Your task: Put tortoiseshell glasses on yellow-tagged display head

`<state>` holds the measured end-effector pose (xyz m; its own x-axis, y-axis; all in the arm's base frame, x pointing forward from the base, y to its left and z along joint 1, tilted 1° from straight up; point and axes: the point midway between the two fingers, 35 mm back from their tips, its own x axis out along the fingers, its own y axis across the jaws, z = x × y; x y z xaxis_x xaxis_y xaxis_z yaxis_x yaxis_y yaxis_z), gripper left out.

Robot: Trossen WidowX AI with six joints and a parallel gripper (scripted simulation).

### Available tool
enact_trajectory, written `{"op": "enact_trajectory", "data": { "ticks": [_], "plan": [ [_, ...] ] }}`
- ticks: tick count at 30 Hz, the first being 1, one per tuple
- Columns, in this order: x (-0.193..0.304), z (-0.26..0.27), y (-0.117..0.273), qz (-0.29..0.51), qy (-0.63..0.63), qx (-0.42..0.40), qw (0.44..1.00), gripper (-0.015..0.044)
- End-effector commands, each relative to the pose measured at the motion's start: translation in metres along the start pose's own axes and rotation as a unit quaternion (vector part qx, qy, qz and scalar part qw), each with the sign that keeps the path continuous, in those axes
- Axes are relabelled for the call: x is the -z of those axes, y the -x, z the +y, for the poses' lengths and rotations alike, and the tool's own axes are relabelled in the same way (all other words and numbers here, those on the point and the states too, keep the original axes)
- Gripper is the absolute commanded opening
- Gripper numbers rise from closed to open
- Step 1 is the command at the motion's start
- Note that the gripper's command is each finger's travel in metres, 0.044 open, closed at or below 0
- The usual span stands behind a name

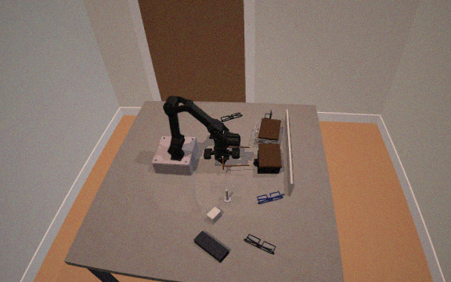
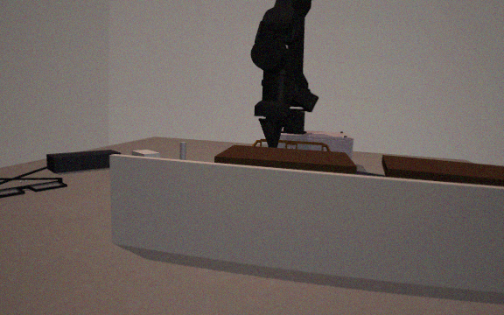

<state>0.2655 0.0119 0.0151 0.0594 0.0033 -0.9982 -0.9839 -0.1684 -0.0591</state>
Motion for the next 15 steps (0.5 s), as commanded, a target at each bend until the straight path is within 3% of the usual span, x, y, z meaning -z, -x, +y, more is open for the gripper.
{"op": "enact_trajectory", "data": {
  "ticks": [1,15],
  "plan": [
    [-0.001,0.000,-0.005,-0.002,0.001,0.000,1.000,0.0000],
    [-0.002,-0.013,-0.008,0.000,0.001,0.006,1.000,0.0000]
  ]
}}
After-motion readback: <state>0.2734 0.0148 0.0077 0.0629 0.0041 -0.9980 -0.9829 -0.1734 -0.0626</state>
